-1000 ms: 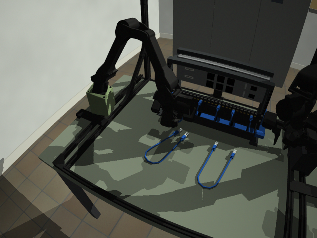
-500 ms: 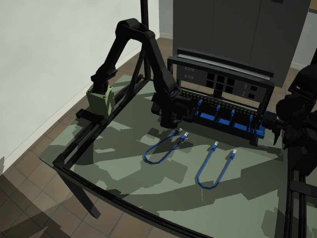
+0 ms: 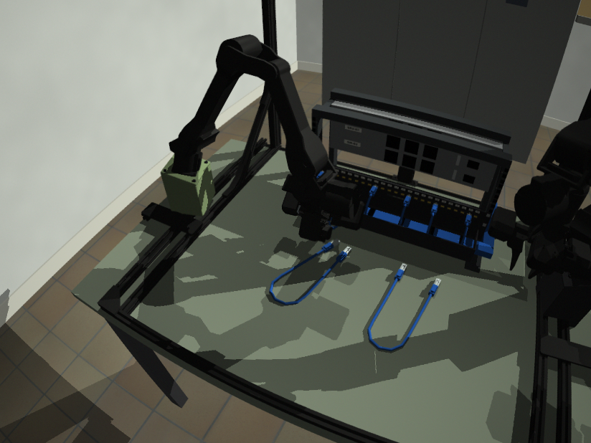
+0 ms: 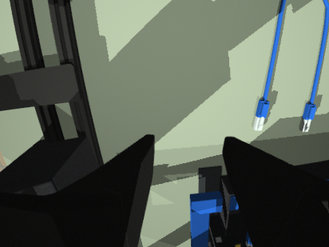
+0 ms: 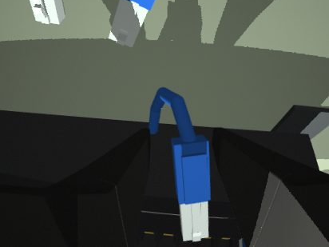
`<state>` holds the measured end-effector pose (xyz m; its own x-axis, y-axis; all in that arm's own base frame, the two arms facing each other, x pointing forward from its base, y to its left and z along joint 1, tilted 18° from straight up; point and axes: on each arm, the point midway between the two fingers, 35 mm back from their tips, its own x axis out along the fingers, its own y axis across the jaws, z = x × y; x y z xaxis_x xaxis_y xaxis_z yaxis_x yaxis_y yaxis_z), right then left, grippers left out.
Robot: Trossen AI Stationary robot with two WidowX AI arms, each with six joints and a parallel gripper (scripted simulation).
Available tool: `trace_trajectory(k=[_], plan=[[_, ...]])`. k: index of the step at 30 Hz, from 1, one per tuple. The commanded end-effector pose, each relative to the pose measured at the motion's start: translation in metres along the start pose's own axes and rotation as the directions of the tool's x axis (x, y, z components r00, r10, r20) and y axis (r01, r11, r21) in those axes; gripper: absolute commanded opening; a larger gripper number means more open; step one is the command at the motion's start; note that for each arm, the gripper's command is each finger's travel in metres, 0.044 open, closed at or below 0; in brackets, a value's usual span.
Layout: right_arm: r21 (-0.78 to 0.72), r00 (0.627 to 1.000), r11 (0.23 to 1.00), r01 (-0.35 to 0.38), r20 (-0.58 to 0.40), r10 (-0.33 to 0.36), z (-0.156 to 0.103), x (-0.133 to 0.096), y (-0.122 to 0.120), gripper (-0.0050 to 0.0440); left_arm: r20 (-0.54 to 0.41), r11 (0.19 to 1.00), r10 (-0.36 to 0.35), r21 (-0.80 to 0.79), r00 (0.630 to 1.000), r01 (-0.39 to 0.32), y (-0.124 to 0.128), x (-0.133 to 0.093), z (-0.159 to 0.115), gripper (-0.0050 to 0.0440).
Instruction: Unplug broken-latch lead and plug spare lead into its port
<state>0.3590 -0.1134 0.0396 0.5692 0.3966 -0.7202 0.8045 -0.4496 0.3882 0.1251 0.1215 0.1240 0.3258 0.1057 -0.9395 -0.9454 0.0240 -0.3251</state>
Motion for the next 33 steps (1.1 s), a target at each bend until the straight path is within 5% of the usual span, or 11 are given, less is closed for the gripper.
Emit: trace_trajectory(k=[1, 30, 31, 33], plan=[[0.004, 1.000, 1.000, 0.001, -0.019, -0.001, -0.003, -0.002, 0.000, 0.0440, 0.000, 1.000, 0.000, 0.000, 1.000, 0.000, 0.000, 0.000, 0.000, 0.0176], [0.005, 1.000, 1.000, 0.004, -0.016, -0.004, -0.002, 0.000, -0.001, 0.0440, 0.000, 1.000, 0.000, 0.000, 1.000, 0.000, 0.000, 0.000, 0.000, 0.0176], [0.005, 1.000, 1.000, 0.004, -0.016, -0.004, -0.035, -0.050, 0.005, 0.0176, 0.000, 1.000, 0.000, 0.000, 1.000, 0.000, 0.000, 0.000, 0.000, 0.0176], [0.005, 1.000, 1.000, 0.004, -0.016, -0.004, -0.035, -0.050, 0.005, 0.0176, 0.000, 1.000, 0.000, 0.000, 1.000, 0.000, 0.000, 0.000, 0.000, 0.0176]])
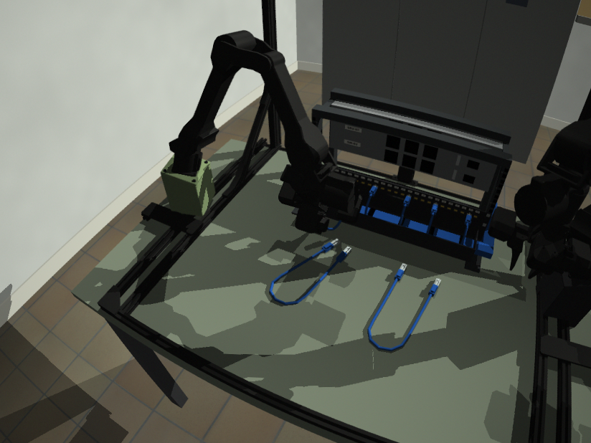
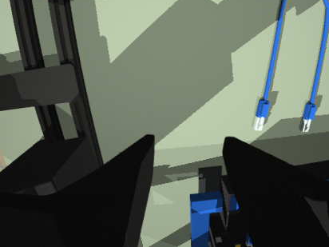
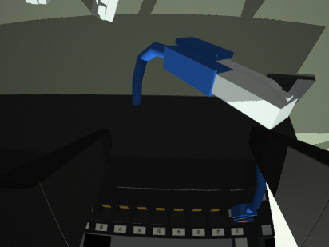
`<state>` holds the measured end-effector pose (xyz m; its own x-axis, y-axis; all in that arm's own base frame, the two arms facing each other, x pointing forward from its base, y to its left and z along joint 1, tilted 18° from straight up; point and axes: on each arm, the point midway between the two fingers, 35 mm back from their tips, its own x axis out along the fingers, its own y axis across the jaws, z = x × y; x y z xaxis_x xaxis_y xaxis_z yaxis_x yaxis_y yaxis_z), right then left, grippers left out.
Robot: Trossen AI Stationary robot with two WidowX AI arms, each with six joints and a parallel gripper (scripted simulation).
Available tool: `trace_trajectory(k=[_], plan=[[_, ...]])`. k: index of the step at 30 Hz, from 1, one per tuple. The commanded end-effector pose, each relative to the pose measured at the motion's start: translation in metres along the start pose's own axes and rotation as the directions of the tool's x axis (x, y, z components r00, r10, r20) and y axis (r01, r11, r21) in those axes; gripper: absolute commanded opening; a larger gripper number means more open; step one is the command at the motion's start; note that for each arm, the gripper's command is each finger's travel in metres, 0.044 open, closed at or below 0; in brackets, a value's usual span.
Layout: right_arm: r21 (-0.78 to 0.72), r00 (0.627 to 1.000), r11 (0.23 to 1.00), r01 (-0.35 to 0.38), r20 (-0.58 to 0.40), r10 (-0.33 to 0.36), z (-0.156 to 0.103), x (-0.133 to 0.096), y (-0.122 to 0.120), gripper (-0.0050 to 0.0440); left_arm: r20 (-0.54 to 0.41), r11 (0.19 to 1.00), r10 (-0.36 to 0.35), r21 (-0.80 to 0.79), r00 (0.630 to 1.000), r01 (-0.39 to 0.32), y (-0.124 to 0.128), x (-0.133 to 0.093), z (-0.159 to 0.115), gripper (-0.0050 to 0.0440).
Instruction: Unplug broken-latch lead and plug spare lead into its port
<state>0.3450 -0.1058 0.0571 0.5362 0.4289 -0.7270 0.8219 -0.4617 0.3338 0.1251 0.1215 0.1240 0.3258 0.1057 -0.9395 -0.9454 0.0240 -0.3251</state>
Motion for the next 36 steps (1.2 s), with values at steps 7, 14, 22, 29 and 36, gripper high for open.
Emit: trace_trajectory(k=[7, 14, 22, 29, 36], plan=[[-0.033, 0.999, 0.999, -0.040, -0.001, 0.040, -0.022, -0.033, 0.011, 0.0176, 0.000, 1.000, 0.000, 0.000, 1.000, 0.000, 0.000, 0.000, 0.000, 0.0176], [-0.033, 0.999, 0.999, -0.040, -0.001, 0.040, -0.022, -0.033, 0.011, 0.0176, 0.000, 1.000, 0.000, 0.000, 1.000, 0.000, 0.000, 0.000, 0.000, 0.0176], [-0.025, 0.999, 0.999, -0.033, 0.001, 0.033, -0.034, -0.049, 0.012, 0.0176, 0.000, 1.000, 0.000, 0.000, 1.000, 0.000, 0.000, 0.000, 0.000, 0.0176], [-0.025, 0.999, 0.999, -0.033, 0.001, 0.033, -0.034, -0.049, 0.012, 0.0176, 0.000, 1.000, 0.000, 0.000, 1.000, 0.000, 0.000, 0.000, 0.000, 0.0176], [0.080, 0.996, 0.996, -0.043, 0.082, 0.036, 0.022, -0.054, 0.036, 0.0176, 0.000, 1.000, 0.000, 0.000, 1.000, 0.000, 0.000, 0.000, 0.000, 0.0176]])
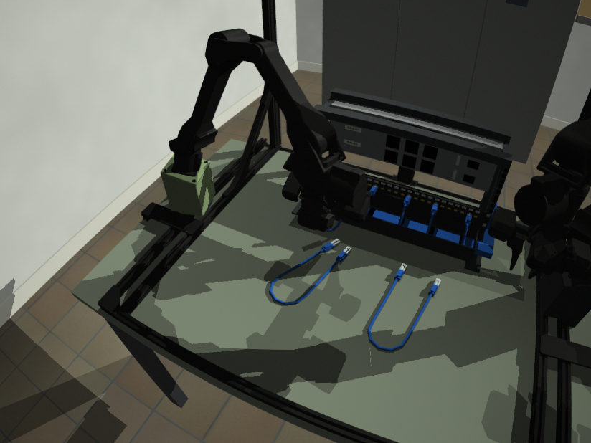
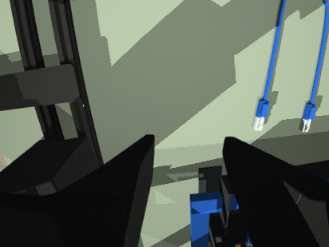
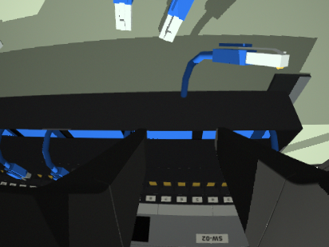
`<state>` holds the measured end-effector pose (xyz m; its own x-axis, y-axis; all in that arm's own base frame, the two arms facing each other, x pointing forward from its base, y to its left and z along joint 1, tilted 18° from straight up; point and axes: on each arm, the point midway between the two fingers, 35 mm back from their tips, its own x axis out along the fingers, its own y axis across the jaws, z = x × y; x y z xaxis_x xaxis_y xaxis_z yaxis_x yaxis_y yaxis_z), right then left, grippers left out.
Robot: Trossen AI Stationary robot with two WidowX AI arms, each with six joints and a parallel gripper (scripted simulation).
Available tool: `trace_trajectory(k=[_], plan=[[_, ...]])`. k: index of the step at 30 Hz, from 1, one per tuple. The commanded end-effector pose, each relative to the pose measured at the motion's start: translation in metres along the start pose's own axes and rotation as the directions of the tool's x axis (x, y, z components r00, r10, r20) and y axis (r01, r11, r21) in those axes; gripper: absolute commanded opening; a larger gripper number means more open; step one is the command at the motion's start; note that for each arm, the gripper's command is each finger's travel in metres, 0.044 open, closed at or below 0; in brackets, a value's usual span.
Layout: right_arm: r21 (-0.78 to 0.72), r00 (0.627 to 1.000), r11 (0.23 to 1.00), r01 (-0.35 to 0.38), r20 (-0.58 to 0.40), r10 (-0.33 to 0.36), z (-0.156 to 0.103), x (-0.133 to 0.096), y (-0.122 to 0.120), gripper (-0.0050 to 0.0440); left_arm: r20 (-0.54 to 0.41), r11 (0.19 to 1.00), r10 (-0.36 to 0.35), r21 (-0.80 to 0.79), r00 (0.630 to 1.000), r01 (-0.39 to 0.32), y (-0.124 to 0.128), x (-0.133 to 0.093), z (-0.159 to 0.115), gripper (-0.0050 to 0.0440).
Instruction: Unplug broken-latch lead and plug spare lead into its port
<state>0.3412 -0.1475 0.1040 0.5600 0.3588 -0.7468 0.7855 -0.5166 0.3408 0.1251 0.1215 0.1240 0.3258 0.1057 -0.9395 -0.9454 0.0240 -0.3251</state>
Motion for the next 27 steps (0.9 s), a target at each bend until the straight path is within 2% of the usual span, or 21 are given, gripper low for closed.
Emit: trace_trajectory(k=[1, 12, 13, 27], plan=[[0.034, 1.000, 0.999, 0.008, 0.020, -0.008, 0.017, 0.002, 0.005, 0.0176, 0.000, 1.000, 0.000, 0.000, 1.000, 0.000, 0.000, 0.000, 0.000, 0.0176], [0.034, 1.000, 0.999, 0.008, 0.020, -0.008, 0.017, 0.002, 0.005, 0.0176, 0.000, 1.000, 0.000, 0.000, 1.000, 0.000, 0.000, 0.000, 0.000, 0.0176], [0.127, 0.995, 0.992, -0.010, 0.097, -0.002, 0.068, -0.001, 0.032, 0.0176, 0.000, 1.000, 0.000, 0.000, 1.000, 0.000, 0.000, 0.000, 0.000, 0.0176], [0.127, 0.995, 0.992, -0.010, 0.097, -0.002, 0.068, -0.001, 0.032, 0.0176, 0.000, 1.000, 0.000, 0.000, 1.000, 0.000, 0.000, 0.000, 0.000, 0.0176]])
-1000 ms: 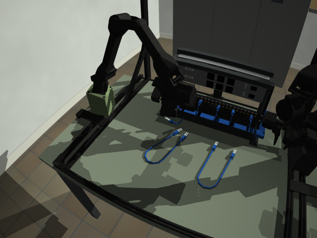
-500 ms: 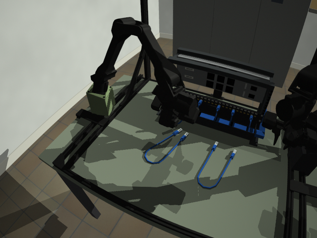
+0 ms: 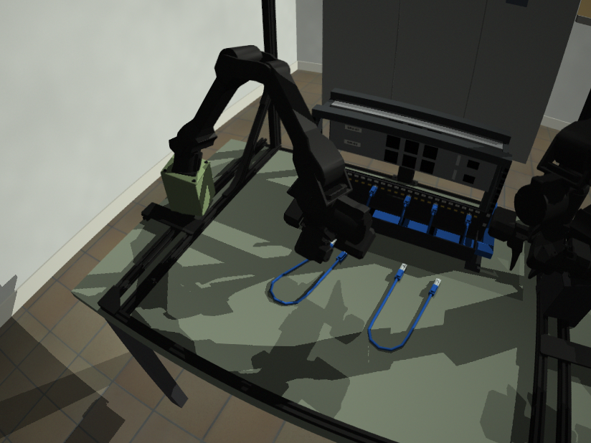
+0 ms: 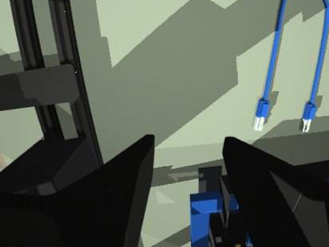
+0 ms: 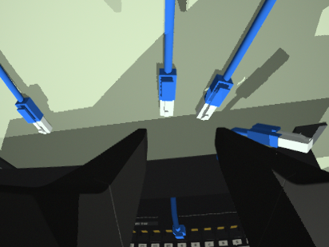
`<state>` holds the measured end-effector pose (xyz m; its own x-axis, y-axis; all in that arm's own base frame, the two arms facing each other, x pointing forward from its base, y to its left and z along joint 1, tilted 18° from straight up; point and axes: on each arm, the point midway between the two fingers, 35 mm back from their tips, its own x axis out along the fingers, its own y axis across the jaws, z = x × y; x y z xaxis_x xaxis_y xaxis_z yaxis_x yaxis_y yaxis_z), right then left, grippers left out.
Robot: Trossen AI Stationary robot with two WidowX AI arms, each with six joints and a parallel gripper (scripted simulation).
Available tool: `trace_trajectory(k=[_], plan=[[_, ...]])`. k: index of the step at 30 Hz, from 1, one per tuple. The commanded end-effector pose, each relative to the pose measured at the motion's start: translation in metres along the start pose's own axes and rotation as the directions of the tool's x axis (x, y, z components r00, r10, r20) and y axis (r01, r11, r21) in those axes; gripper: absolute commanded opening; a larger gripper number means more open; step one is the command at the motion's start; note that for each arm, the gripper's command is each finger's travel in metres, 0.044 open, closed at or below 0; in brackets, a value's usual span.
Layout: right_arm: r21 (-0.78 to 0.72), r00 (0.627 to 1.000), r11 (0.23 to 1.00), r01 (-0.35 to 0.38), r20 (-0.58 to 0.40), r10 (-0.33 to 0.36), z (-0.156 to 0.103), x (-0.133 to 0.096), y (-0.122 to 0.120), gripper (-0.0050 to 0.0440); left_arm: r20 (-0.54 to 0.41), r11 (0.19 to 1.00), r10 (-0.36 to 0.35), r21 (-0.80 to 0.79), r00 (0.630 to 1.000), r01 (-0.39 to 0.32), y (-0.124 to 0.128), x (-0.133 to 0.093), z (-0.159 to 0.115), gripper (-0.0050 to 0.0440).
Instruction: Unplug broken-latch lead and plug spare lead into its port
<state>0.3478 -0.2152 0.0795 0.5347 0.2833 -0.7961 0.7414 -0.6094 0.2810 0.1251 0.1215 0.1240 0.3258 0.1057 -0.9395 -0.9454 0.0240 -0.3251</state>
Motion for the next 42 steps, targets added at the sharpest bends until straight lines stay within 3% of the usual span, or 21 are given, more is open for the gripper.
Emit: trace_trajectory(k=[1, 19, 20, 36, 37, 42], plan=[[0.008, 1.000, 1.000, 0.004, 0.004, -0.004, 0.003, 0.002, 0.001, 0.0176, 0.000, 1.000, 0.000, 0.000, 1.000, 0.000, 0.000, 0.000, 0.000, 0.0176], [0.023, 1.000, 1.000, 0.002, 0.016, -0.003, 0.011, 0.002, 0.006, 0.0176, 0.000, 1.000, 0.000, 0.000, 1.000, 0.000, 0.000, 0.000, 0.000, 0.0176], [0.022, 1.000, 1.000, 0.002, 0.016, -0.002, 0.011, 0.061, 0.006, 0.0176, 0.000, 1.000, 0.000, 0.000, 1.000, 0.000, 0.000, 0.000, 0.000, 0.0176], [0.022, 1.000, 1.000, 0.002, 0.016, -0.002, 0.011, 0.061, 0.006, 0.0176, 0.000, 1.000, 0.000, 0.000, 1.000, 0.000, 0.000, 0.000, 0.000, 0.0176], [0.023, 1.000, 1.000, 0.002, 0.016, -0.003, 0.012, 0.072, 0.006, 0.0176, 0.000, 1.000, 0.000, 0.000, 1.000, 0.000, 0.000, 0.000, 0.000, 0.0176], [0.023, 1.000, 1.000, 0.002, 0.016, -0.003, 0.012, 0.072, 0.006, 0.0176, 0.000, 1.000, 0.000, 0.000, 1.000, 0.000, 0.000, 0.000, 0.000, 0.0176]])
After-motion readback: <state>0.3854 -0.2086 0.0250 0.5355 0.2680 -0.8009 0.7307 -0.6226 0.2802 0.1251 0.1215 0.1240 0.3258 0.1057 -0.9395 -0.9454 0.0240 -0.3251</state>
